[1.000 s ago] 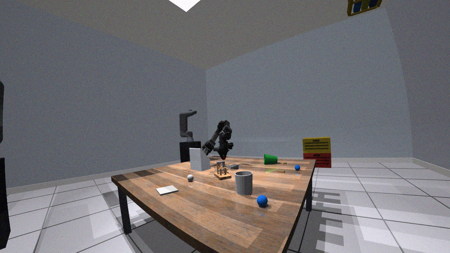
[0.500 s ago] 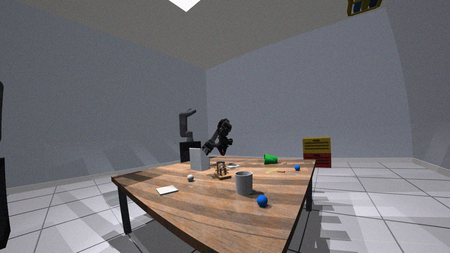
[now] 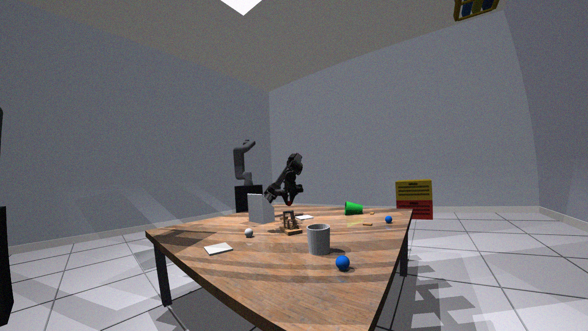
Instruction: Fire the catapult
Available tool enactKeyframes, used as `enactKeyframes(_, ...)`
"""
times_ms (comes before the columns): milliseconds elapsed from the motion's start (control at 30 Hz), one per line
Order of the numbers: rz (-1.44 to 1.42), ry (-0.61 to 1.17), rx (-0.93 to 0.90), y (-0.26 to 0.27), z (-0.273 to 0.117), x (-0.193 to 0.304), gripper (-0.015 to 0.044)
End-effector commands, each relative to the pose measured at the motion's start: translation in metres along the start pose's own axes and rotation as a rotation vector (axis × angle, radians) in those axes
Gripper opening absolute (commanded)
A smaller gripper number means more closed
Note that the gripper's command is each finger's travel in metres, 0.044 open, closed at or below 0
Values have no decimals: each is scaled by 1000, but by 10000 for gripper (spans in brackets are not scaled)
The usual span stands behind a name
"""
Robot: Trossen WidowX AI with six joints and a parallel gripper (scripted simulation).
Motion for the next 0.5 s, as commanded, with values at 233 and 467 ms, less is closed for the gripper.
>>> enactKeyframes(233,131,75,-35,-29,7,-8,0)
enactKeyframes(467,214,128,-61,-48,15,-11,0)
Point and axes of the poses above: the point midway between the two fingers, 35 mm back from their tips, its own z axis out along the fingers, its own y axis across the jaws, x = y × z, the point moved 3 cm from there along -z, back along the fingers, and after that the axes turned 13 degrees about -z, right-handed, at the moved point
